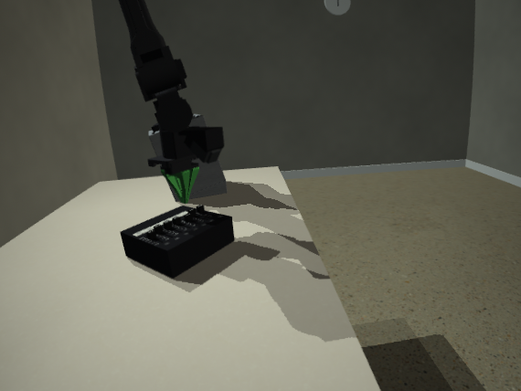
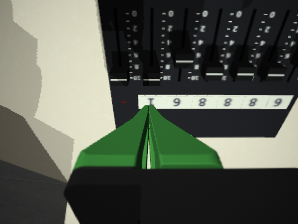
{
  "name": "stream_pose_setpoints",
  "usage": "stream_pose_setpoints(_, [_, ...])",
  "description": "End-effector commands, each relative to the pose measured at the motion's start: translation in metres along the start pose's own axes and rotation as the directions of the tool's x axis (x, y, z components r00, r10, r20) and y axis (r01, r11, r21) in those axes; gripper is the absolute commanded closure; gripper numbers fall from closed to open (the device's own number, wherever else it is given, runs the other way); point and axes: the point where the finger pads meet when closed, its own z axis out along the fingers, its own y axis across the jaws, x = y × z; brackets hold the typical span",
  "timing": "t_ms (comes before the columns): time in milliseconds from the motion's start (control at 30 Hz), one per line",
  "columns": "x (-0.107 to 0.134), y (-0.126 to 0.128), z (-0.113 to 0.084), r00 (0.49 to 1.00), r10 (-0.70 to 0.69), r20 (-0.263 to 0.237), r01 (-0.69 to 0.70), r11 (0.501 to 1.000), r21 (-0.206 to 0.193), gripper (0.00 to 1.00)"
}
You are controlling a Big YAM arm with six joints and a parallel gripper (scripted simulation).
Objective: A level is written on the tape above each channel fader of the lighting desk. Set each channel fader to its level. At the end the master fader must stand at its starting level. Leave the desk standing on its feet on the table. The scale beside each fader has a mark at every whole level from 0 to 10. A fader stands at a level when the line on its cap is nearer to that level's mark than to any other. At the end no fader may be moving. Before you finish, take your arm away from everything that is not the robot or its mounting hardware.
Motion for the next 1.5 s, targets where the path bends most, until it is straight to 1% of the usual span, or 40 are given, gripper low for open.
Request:
stream_pose_setpoints(0, [-0.0115, -0.0143, -0.0007, 1.000, 0.004, 0.027, -0.005, 1.000, 0.024, 1.00])
stream_pose_setpoints(133, [-0.0121, -0.0135, 0.0017, 1.000, 0.002, 0.026, -0.002, 1.000, 0.023, 1.00])
stream_pose_setpoints(233, [-0.0136, -0.0162, -0.0008, 0.999, 0.005, 0.034, -0.006, 1.000, 0.029, 1.00])
stream_pose_setpoints(367, [-0.0122, -0.0143, 0.0031, 1.000, 0.003, 0.027, -0.004, 1.000, 0.024, 1.00])
stream_pose_setpoints(533, [-0.0140, -0.0163, 0.0001, 0.999, 0.005, 0.035, -0.006, 1.000, 0.030, 1.00])
stream_pose_setpoints(1467, [-0.0137, -0.0161, 0.0006, 0.999, 0.005, 0.034, -0.006, 1.000, 0.029, 1.00])
